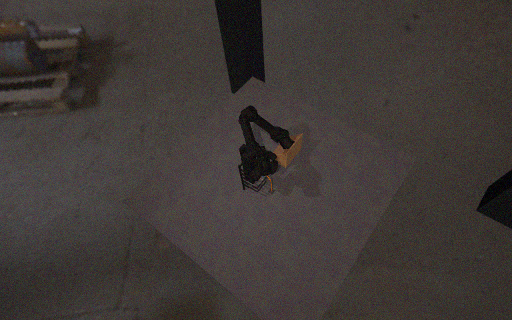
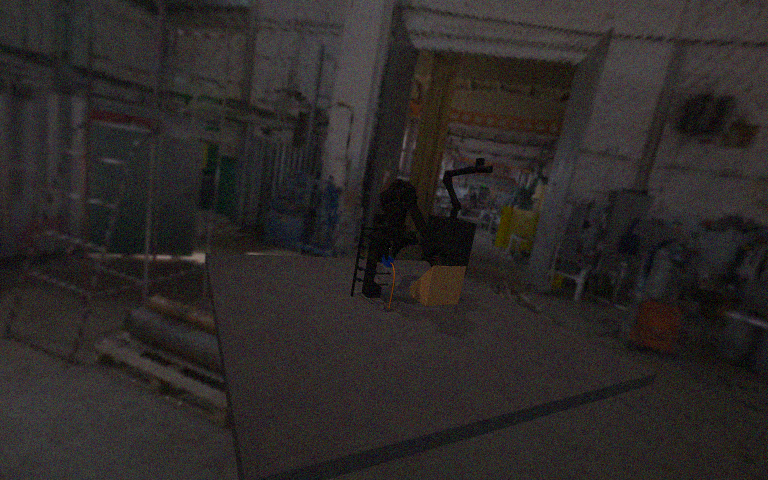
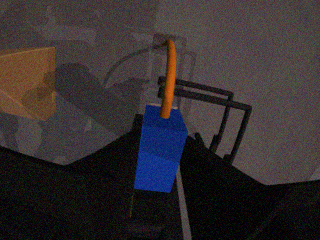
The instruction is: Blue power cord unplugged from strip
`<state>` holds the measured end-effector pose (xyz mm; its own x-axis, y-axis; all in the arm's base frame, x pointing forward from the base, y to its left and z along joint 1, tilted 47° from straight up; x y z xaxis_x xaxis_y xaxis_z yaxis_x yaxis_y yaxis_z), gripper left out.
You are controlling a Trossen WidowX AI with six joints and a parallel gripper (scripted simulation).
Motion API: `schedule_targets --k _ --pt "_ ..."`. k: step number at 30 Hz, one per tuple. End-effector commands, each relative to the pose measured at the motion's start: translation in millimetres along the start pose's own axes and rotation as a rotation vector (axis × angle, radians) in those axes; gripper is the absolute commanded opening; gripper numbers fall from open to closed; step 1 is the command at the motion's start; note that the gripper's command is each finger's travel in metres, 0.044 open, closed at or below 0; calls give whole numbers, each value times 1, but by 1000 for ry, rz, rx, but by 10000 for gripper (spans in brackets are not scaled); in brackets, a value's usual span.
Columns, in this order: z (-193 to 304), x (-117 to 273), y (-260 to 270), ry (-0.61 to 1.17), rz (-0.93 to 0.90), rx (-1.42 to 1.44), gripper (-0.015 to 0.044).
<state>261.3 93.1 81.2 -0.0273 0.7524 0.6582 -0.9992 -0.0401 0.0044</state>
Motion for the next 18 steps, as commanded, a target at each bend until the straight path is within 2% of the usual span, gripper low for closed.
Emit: schedule_targets --k 1,15,18 --pt "-26 7 -1 -52 10 6 0" --pt "-48 12 1 -52 11 7 0" --pt "-39 8 0 -49 12 7 79"
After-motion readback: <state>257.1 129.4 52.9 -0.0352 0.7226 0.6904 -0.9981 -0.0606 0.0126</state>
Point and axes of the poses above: the point midway between the two fingers, 35 mm back from their tips, its own x axis back along the fingers, its own y axis across the jaws, z = x × y, the point moved 4 cm from there along x, back along the fingers, and after that the axes turned 1 degree about x, right-handed, at the moved point
